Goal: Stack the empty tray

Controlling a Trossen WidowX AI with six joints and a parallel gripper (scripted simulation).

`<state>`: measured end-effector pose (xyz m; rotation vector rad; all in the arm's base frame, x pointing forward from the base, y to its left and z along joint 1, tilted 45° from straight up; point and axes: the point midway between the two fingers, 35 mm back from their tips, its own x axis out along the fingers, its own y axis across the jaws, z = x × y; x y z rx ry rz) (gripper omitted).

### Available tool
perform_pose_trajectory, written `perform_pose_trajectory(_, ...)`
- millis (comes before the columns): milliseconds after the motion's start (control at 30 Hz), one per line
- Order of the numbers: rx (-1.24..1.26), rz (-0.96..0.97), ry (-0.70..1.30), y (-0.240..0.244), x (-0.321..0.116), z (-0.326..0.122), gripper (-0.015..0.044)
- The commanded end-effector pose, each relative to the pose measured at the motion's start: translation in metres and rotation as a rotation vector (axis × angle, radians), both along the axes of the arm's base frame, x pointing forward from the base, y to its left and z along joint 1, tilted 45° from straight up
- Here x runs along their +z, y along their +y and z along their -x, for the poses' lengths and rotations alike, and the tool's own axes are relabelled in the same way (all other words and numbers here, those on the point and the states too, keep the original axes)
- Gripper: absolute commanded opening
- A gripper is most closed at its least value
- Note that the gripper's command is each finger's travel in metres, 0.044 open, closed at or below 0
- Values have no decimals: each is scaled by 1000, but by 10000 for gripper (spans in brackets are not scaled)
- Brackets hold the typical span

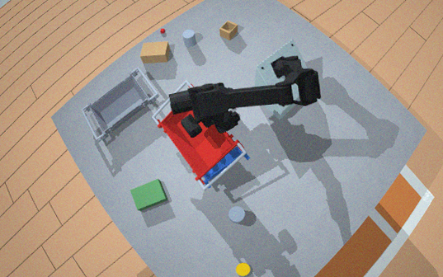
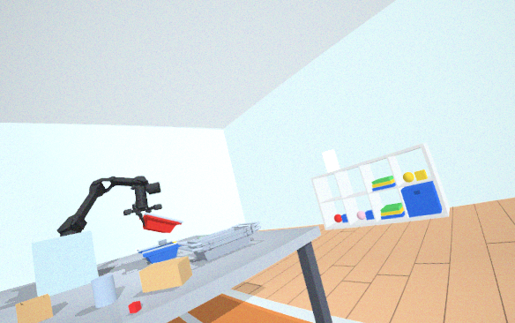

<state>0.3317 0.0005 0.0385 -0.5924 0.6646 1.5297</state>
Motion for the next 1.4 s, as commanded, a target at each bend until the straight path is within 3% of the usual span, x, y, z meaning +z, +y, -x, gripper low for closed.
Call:
perform_pose_trajectory(0, -13, -5, -13, -4, 2, -3, 0)
perform_pose_trajectory(900, -13, -5, -13, -3, 1, -3, 0)
perform_pose_trajectory(1367, -13, -4, -13, 17, -20, -3, 0)
